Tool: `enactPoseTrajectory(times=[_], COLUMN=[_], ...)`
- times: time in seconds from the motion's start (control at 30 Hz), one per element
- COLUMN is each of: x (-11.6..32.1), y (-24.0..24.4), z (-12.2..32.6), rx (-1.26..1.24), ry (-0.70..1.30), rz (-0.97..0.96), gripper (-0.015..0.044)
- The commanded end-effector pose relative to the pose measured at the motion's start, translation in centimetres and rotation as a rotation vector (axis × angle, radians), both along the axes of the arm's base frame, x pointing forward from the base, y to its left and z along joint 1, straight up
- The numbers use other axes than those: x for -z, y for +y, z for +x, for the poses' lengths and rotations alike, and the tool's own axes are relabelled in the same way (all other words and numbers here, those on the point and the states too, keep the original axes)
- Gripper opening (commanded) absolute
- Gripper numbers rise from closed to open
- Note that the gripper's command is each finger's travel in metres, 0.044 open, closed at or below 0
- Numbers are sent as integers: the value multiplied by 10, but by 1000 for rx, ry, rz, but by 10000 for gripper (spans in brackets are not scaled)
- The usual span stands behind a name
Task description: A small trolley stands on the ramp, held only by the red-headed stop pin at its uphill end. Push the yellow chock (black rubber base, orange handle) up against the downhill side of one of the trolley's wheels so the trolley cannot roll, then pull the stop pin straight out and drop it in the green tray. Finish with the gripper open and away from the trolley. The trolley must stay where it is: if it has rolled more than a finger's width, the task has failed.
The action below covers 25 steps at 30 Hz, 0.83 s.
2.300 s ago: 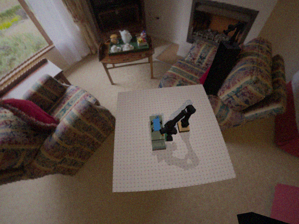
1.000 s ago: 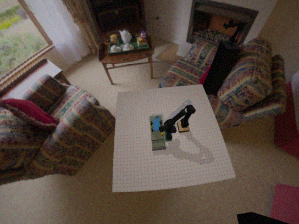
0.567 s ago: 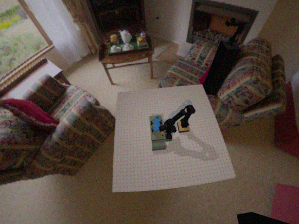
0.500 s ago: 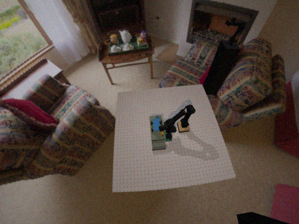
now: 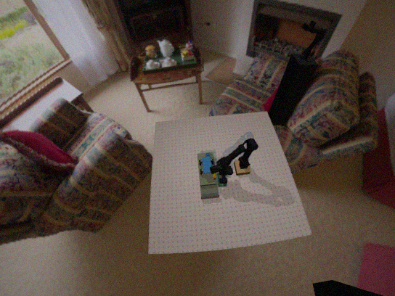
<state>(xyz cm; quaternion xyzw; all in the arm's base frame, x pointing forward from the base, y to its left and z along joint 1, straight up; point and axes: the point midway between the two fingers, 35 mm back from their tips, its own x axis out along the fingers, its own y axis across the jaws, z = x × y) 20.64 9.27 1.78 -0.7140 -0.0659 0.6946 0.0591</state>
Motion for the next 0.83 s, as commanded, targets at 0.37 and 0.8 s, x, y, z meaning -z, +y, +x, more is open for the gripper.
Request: enactPoseTrajectory(times=[0.37,0.8], x=[-43,-86], y=[-1,-1], z=[-2,-3], rx=[-2,-2], ry=[3,3], rz=[3,3], gripper=[440,440])
